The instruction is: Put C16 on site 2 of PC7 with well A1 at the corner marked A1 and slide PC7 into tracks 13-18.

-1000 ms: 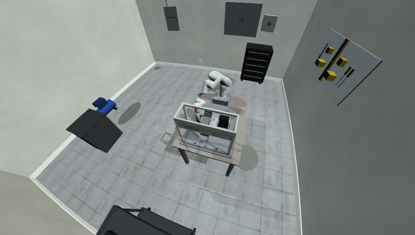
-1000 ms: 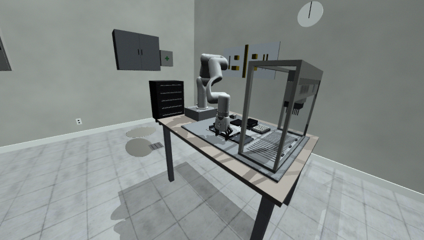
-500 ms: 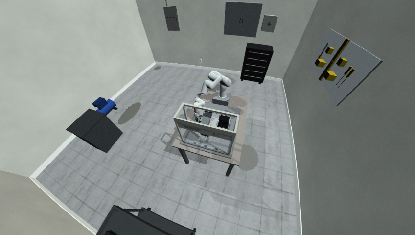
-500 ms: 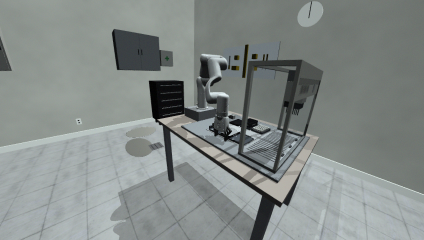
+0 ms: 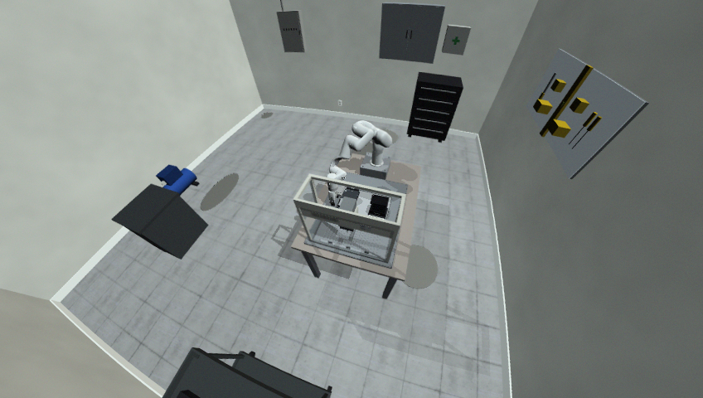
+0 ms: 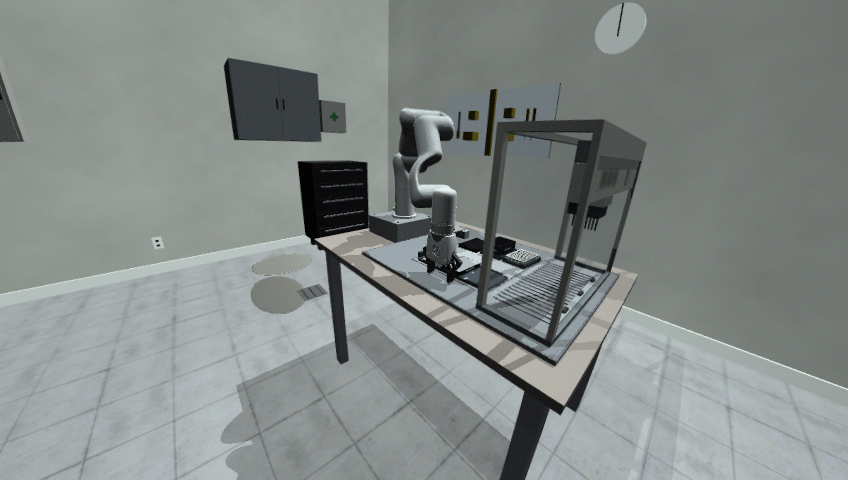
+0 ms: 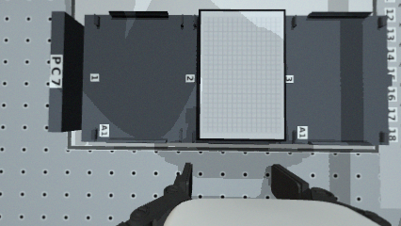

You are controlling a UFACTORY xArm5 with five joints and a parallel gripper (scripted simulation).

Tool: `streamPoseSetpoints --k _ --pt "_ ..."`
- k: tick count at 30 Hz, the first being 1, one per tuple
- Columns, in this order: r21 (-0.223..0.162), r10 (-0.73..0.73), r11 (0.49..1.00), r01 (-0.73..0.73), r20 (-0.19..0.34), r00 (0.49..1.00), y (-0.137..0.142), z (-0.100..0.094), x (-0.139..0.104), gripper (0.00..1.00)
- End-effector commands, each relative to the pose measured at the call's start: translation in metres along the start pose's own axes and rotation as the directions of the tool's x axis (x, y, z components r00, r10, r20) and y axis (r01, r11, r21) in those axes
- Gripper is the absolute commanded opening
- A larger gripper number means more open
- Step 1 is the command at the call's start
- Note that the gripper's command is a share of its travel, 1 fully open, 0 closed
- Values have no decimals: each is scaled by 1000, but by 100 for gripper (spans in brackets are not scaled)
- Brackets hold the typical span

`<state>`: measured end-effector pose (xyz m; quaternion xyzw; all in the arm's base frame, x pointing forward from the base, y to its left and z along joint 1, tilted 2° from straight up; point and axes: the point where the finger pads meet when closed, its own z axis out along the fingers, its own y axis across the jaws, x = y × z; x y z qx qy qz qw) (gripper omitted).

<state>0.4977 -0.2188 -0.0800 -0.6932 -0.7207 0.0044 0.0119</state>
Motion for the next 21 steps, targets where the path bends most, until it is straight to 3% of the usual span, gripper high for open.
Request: streamPoseSetpoints --k 1,21 --pt "-4 0 1000 0 2 1000 2 -2 -1 100" --pt "-4 0 1000 0 2 1000 2 -25 -1 100"
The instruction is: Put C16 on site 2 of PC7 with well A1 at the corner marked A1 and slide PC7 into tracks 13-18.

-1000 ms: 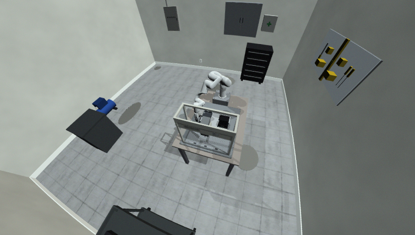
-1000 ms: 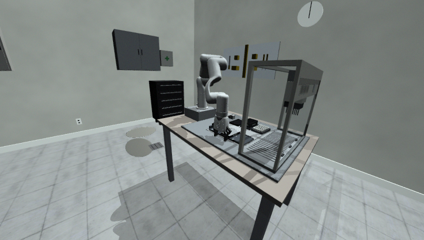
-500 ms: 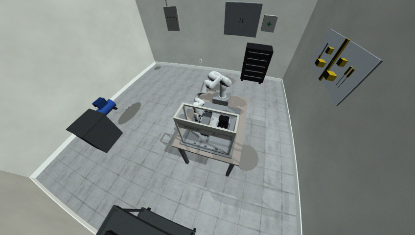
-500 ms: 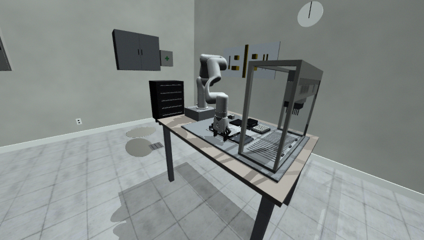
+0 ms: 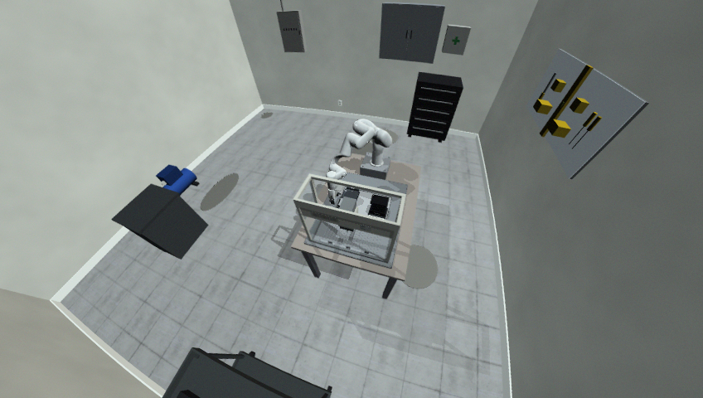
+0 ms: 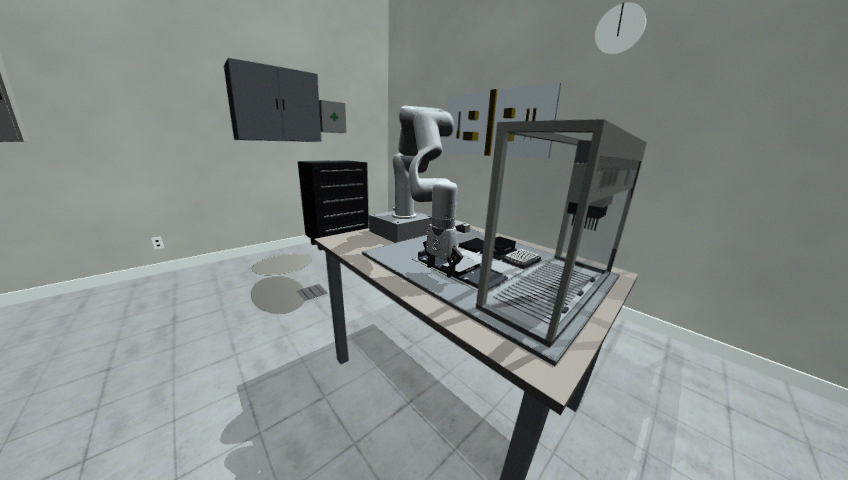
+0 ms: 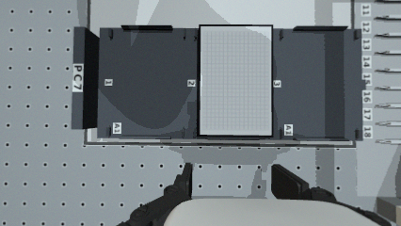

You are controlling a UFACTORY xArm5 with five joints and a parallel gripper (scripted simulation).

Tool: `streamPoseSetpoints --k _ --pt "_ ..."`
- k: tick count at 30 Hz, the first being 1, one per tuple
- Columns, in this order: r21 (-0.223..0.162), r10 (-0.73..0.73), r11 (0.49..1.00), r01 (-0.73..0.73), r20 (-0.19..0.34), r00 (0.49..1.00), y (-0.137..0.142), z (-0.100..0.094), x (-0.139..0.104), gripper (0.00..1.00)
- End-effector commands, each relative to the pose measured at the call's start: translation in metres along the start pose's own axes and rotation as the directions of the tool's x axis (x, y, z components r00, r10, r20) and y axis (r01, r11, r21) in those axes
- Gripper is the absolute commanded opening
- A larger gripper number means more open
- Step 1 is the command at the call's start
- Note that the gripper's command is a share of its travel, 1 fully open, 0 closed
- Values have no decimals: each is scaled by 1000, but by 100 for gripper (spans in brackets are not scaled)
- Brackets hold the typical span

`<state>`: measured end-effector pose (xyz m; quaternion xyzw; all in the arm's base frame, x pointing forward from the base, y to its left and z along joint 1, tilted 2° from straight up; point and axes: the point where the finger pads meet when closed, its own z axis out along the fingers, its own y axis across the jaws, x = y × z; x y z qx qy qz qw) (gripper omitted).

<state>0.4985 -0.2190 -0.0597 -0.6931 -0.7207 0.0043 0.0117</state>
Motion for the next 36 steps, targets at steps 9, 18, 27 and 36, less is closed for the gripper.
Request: streamPoseSetpoints --k 9,18,27,36 --pt "-3 0 1000 0 2 1000 1 -20 0 100" --pt "-3 0 1000 0 2 1000 1 -31 0 100" --pt "-3 0 1000 0 2 1000 1 -47 0 100" --pt "-3 0 1000 0 2 1000 2 -58 0 100"
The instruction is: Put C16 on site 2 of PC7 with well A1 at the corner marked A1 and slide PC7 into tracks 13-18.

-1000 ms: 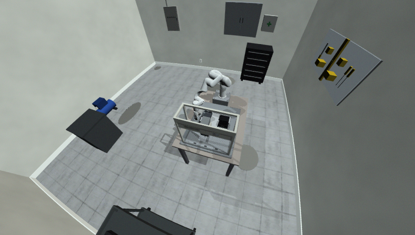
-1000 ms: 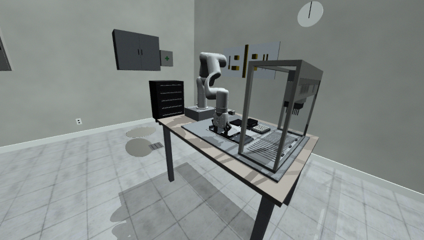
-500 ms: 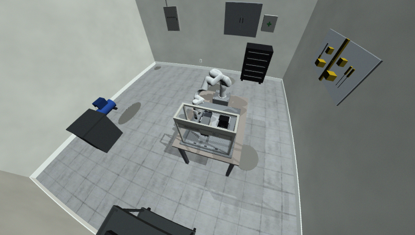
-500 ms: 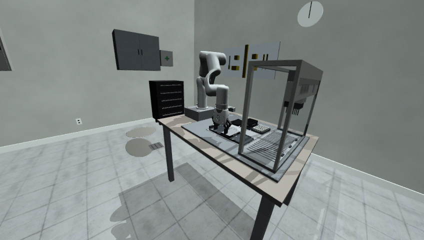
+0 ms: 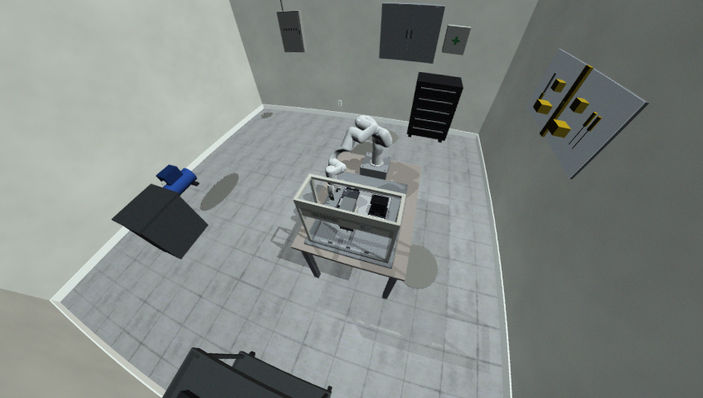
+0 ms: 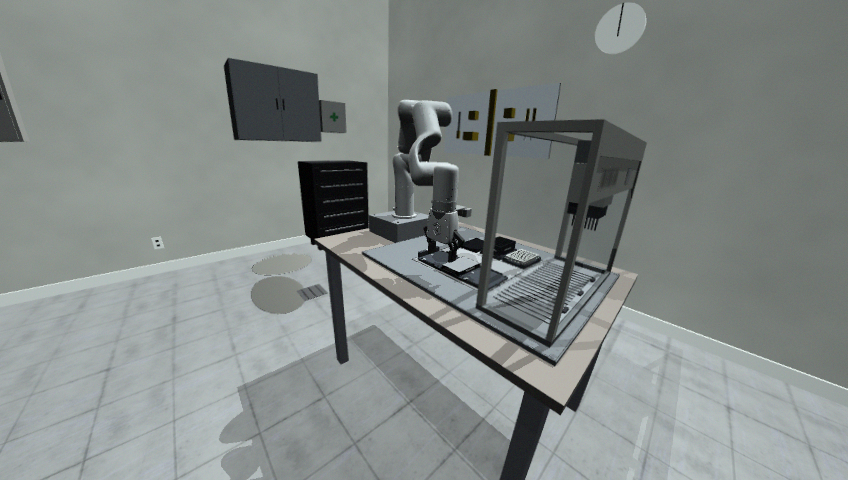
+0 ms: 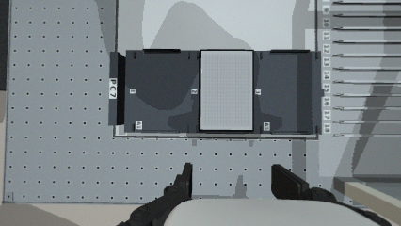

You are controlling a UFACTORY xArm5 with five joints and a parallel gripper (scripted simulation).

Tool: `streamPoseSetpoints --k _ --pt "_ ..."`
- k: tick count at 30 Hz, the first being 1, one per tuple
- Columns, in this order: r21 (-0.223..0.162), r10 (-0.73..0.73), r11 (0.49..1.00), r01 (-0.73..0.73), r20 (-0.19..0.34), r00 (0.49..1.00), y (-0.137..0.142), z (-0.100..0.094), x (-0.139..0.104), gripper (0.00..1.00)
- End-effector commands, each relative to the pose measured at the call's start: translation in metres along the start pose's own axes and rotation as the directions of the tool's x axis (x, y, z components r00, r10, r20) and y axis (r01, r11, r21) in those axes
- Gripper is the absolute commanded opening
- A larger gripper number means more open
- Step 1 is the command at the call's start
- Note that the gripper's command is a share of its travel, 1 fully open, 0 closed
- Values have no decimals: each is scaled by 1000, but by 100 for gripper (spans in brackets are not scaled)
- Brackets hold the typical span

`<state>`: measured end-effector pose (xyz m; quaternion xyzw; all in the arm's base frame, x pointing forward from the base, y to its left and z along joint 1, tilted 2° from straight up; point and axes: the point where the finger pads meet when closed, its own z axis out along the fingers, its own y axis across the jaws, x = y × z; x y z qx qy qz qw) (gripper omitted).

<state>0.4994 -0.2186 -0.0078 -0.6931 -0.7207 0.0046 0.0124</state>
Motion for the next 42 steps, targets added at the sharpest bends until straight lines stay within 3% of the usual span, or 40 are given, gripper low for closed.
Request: streamPoseSetpoints --k 1,25,35,36,42 --pt "-5 0 1000 0 2 1000 2 -8 -1 100" --pt "-5 0 1000 0 2 1000 2 -44 0 100" --pt "-5 0 1000 0 2 1000 2 -44 0 100" --pt "-5 33 999 -33 2 999 -3 -44 2 81" --pt "-5 231 973 -231 1 973 -29 -44 16 81"
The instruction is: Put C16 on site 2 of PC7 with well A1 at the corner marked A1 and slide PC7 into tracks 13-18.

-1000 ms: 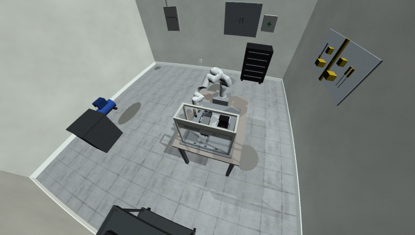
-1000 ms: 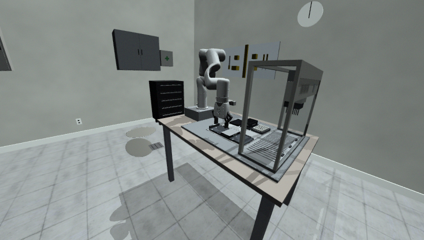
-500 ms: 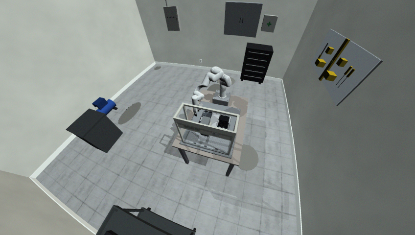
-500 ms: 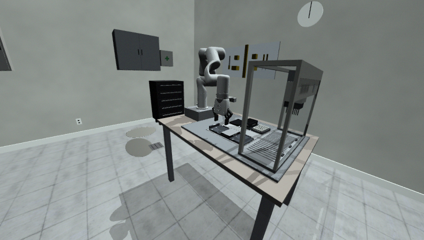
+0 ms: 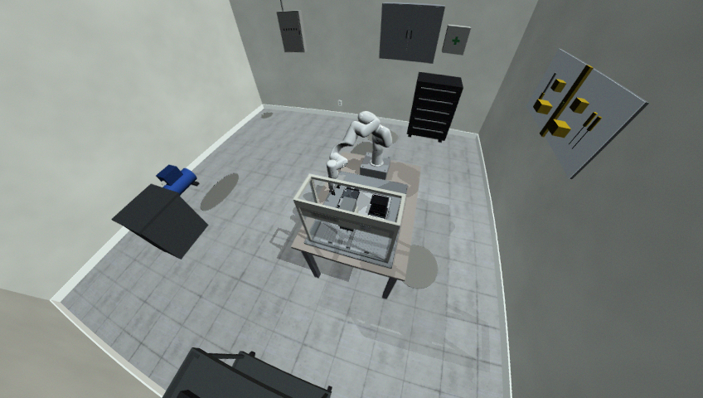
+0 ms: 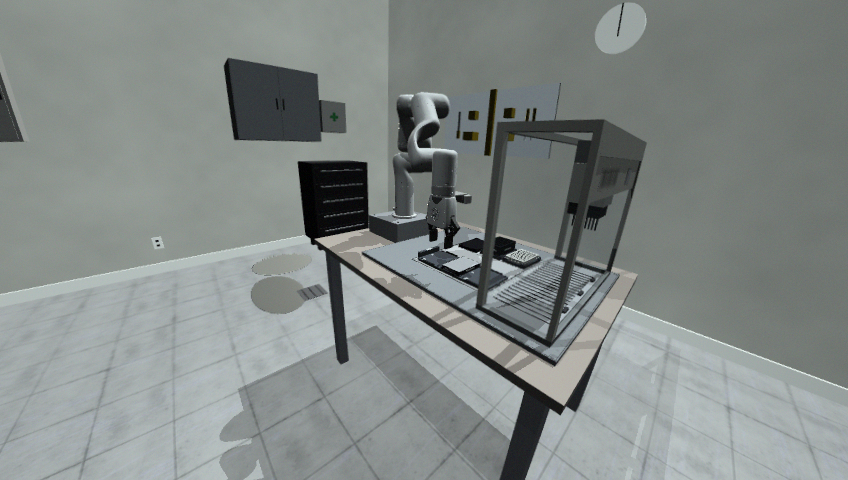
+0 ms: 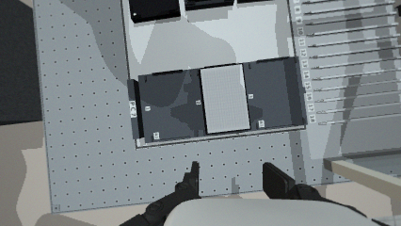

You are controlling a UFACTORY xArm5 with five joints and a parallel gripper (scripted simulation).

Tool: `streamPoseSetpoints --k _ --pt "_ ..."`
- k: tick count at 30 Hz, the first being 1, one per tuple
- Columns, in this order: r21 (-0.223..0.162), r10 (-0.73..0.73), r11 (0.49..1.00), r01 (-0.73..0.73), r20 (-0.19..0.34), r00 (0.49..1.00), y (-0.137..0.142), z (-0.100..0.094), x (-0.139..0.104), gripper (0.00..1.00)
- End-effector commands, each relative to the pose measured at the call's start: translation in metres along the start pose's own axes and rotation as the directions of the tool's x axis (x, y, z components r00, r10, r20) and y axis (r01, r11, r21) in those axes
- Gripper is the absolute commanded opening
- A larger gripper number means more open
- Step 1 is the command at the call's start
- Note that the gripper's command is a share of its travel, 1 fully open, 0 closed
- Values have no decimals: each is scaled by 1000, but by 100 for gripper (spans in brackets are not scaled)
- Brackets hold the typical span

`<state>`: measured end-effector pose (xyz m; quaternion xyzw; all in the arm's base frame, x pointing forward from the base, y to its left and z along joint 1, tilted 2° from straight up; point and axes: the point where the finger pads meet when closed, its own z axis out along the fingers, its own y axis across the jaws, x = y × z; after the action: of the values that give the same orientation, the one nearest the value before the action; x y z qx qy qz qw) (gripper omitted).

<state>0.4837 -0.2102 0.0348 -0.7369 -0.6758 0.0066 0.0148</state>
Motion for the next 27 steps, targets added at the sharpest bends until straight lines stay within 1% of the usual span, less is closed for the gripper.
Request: streamPoseSetpoints --k 1,3,5,11,15,20,22,27 --pt "-11 141 990 -141 2 990 -18 -2 7 81" --pt "-11 206 978 -206 1 978 -27 -2 11 81" --pt "-11 206 978 -206 1 978 -27 -2 11 81" --pt "-11 397 918 -397 -1 918 -55 -2 22 81" --pt "-10 515 857 -515 -2 857 -74 -1 29 81" --pt "-10 650 760 -650 -4 760 -97 -1 38 81" --pt "-10 650 760 -650 -4 760 -97 -1 38 81" --pt "-9 767 641 -767 -5 641 -121 -1 47 81"
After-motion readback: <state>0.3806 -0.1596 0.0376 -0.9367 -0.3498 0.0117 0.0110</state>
